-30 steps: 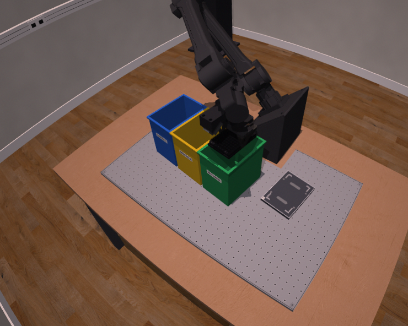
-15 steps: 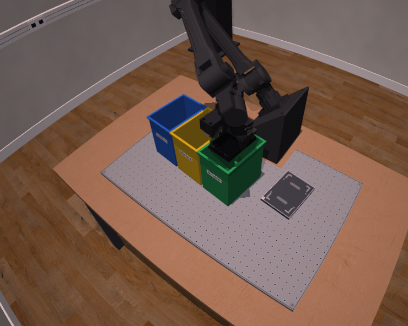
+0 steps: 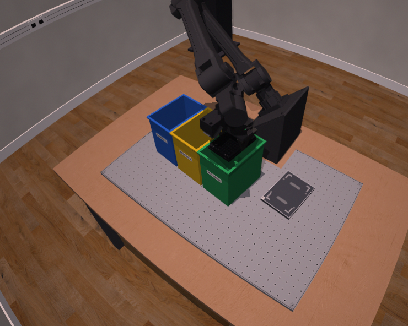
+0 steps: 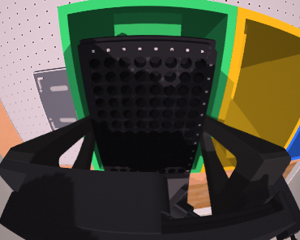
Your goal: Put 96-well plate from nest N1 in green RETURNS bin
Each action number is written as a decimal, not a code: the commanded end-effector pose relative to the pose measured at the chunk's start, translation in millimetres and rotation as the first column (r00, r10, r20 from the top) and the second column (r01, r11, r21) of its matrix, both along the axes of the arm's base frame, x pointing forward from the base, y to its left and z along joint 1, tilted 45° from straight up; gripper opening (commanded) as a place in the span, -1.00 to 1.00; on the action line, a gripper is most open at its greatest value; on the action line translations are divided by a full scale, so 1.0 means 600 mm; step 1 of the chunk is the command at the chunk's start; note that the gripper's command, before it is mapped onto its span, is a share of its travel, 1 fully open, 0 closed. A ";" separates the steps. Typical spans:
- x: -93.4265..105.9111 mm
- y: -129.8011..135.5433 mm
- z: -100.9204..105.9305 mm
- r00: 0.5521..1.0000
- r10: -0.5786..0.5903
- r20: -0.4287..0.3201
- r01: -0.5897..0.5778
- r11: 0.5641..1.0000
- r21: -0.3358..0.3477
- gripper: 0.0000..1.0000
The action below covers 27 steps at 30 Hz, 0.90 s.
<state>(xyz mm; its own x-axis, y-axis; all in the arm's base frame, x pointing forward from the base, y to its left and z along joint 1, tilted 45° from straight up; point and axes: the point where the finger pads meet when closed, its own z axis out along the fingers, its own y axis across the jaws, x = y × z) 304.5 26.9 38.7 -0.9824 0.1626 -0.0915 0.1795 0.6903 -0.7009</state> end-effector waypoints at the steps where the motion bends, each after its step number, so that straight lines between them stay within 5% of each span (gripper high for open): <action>1: 0.018 0.007 0.006 1.000 0.005 0.020 -0.005 1.000 0.011 -1.00; 27: 0.036 0.005 0.006 0.999 -0.004 0.032 0.003 1.000 0.017 -1.00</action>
<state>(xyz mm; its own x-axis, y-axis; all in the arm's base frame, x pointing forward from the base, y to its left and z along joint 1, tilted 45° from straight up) 304.8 26.3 38.4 -0.9836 0.1585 -0.0861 0.1728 0.6908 -0.7020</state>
